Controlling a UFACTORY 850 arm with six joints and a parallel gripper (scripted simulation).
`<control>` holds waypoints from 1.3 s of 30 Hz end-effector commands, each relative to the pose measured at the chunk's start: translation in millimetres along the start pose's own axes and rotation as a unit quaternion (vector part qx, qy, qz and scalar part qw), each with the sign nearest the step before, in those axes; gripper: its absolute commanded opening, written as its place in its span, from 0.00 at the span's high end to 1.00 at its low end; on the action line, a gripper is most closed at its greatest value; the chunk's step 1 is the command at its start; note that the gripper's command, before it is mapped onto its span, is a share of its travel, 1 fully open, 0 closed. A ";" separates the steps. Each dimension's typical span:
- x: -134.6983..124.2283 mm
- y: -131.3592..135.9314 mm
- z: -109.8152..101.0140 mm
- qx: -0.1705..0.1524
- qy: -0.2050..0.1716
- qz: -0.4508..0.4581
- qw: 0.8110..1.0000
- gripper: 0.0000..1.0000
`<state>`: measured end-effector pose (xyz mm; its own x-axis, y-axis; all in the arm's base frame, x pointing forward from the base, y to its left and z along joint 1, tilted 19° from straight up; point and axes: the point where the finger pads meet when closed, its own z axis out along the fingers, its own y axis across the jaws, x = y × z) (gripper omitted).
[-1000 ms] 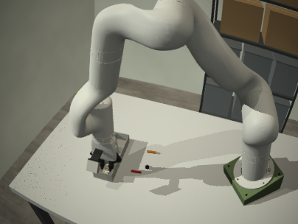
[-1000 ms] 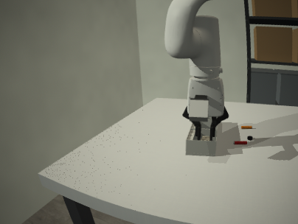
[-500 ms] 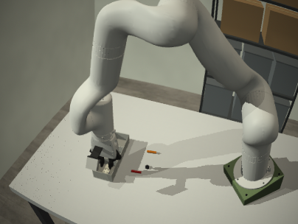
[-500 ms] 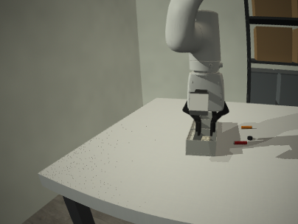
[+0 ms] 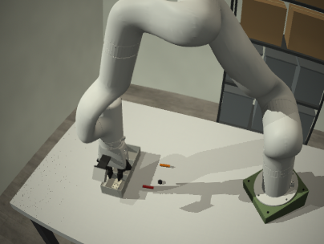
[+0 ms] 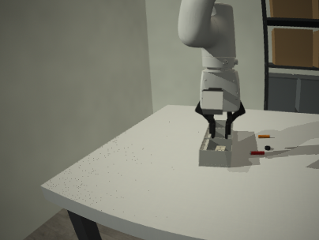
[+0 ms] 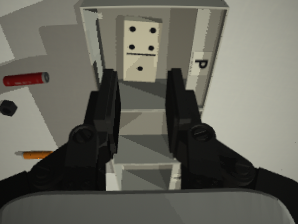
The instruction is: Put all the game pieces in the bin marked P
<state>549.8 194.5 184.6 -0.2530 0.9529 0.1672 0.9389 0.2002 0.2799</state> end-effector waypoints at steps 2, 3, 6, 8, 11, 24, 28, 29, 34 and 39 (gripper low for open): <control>0.1 0.6 -2.3 0.000 0.000 0.000 1.000 0.69; 0.1 0.6 -2.3 0.000 0.000 0.000 1.000 0.69; 0.1 0.6 -14.3 0.000 0.000 0.000 1.000 0.00; 0.1 0.7 -22.3 0.000 0.000 0.000 1.000 0.00; 0.2 0.7 -34.3 0.000 0.000 0.000 1.000 0.00; 0.2 0.7 -78.4 0.000 0.000 0.000 1.000 0.00; 0.2 0.7 -94.4 0.000 0.000 0.000 1.000 0.00; 0.2 0.7 -98.4 0.000 0.000 0.000 1.000 0.00; 0.2 0.7 -110.4 0.000 0.000 0.000 1.000 0.00; 0.2 0.7 -130.4 0.000 0.000 0.000 1.000 0.00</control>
<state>523.1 168.6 292.1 -0.2526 0.9531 0.1669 0.9393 0.2002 0.2787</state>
